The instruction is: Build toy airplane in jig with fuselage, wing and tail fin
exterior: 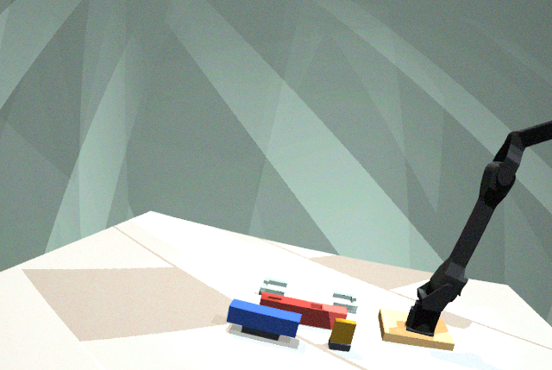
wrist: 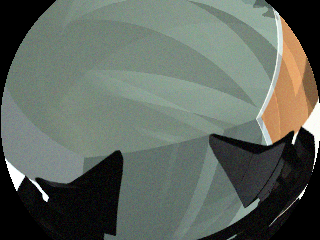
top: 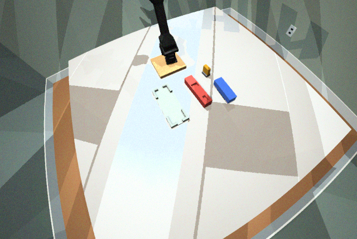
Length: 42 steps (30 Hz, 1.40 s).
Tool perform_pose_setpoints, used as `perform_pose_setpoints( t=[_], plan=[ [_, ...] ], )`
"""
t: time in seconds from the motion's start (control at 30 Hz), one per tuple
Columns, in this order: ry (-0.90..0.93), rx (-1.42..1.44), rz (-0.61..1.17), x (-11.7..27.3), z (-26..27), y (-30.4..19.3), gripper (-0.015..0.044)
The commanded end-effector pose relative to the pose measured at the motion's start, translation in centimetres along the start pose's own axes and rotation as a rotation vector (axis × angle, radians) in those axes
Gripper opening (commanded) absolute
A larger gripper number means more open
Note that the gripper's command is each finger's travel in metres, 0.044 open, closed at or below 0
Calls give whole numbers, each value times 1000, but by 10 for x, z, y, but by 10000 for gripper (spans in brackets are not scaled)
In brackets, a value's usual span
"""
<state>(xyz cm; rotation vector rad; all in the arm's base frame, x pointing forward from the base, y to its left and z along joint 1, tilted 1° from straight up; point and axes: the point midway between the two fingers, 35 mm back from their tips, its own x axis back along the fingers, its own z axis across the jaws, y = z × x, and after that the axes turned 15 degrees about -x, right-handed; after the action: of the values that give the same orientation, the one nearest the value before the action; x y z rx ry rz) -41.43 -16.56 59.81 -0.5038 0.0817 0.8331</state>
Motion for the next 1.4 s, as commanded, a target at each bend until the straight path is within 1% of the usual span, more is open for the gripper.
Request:
perform_pose_setpoints(
  t=[0.0, 0.03, 0.1, 0.23, 0.4, 0.53, 0.67, 0.73, 0.87, 1.0, 1.23, 1.37],
  plan=[
    [0, 0, 0, 0, 0, 0, 426],
    [-4, 1, 3, -1, -2, -2, 440],
    [-35, 9, 27, -9, -16, -15, 440],
    [-129, 39, 105, -26, -61, -57, 440],
    [-251, 84, 214, -36, -119, -116, 440],
    [-355, 122, 312, -34, -169, -165, 440],
    [-455, 173, 419, -21, -216, -217, 440],
    [-464, 211, 501, -7, -225, -247, 440],
    [-552, 268, 621, 21, -267, -294, 440],
    [-637, 334, 747, 57, -306, -339, 440],
    [-762, 416, 1007, 149, -354, -411, 440],
    [-803, 475, 1119, 193, -372, -433, 440]
  ],
)
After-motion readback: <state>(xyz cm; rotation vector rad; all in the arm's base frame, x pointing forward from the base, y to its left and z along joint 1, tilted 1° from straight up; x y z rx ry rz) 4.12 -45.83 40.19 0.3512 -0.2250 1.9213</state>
